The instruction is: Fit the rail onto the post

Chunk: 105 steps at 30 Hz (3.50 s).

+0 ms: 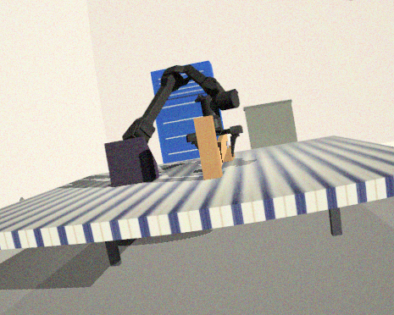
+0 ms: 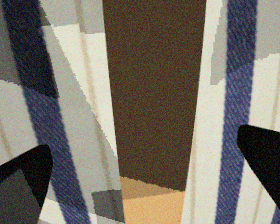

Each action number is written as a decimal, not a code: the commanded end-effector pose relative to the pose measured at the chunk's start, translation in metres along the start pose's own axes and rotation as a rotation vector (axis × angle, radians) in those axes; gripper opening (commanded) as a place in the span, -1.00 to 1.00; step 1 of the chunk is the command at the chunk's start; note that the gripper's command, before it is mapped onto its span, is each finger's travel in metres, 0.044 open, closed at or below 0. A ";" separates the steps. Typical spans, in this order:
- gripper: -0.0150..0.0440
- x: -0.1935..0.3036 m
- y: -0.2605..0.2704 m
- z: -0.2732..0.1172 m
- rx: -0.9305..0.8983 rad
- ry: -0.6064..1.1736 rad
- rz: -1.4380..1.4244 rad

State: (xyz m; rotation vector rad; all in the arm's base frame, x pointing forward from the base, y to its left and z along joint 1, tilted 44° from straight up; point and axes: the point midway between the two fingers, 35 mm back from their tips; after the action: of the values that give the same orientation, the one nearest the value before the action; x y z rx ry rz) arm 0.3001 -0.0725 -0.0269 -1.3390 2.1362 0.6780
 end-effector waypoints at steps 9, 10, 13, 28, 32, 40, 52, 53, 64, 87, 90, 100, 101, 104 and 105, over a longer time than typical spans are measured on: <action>0.64 0.001 0.003 0.011 -0.007 -0.009 0.012; 0.56 0.001 0.003 0.011 -0.007 -0.009 0.012; 0.29 0.001 0.003 0.011 -0.007 -0.009 0.012; -0.49 0.001 0.003 0.011 -0.007 -0.009 0.012; -0.49 0.001 0.003 0.011 -0.007 -0.009 0.012; -0.49 0.001 0.003 0.010 -0.007 -0.009 0.012; -0.49 0.001 0.002 0.004 -0.007 -0.009 0.012; -0.49 0.001 0.002 0.003 -0.007 -0.009 0.012; -0.49 0.001 0.000 -0.002 -0.007 -0.009 0.012; -0.49 0.000 -0.002 -0.014 -0.007 -0.008 0.012; -0.49 0.000 -0.002 -0.015 -0.007 -0.008 0.012; -0.49 0.000 -0.003 -0.020 -0.007 -0.008 0.012; -0.49 0.000 -0.003 -0.021 -0.007 -0.008 0.012; -0.49 0.000 -0.003 -0.022 -0.007 -0.008 0.012; -0.49 0.000 -0.003 -0.023 -0.007 -0.008 0.012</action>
State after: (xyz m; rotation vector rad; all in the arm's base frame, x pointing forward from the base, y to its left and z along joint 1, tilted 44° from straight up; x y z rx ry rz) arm 0.2952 -0.0831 -0.0168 -1.3351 2.1443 0.7204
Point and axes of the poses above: the point midway between the two fingers, 35 mm back from their tips, its own z axis out along the fingers, its own y axis across the jaws, x = y × z, and after that the axes turned 14 degrees about z, right-handed
